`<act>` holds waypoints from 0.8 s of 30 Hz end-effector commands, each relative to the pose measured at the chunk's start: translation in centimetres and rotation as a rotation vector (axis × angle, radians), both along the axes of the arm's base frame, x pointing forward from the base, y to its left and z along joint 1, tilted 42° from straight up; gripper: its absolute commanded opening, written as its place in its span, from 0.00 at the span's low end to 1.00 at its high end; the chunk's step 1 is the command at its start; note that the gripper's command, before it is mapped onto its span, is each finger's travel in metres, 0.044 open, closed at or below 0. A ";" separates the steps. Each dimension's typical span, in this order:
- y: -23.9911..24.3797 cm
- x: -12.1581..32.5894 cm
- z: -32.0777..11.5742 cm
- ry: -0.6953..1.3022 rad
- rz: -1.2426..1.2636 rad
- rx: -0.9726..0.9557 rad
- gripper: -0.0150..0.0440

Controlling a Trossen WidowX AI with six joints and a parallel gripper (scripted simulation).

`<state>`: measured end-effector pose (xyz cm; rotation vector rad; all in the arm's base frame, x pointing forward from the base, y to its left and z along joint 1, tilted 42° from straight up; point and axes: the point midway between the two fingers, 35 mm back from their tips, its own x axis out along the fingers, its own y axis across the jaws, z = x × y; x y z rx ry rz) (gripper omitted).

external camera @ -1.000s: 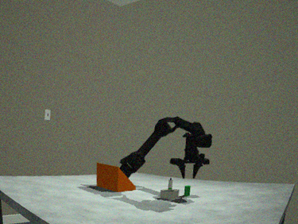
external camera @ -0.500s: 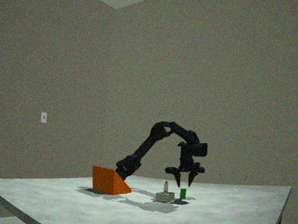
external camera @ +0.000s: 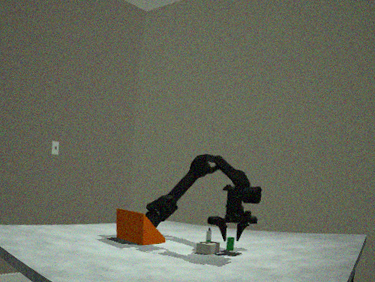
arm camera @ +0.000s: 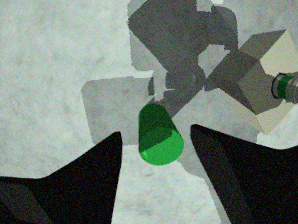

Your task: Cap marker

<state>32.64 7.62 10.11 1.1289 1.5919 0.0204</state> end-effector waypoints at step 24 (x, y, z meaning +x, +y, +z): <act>1.5 0.0 -1.7 0.004 -0.002 0.007 0.40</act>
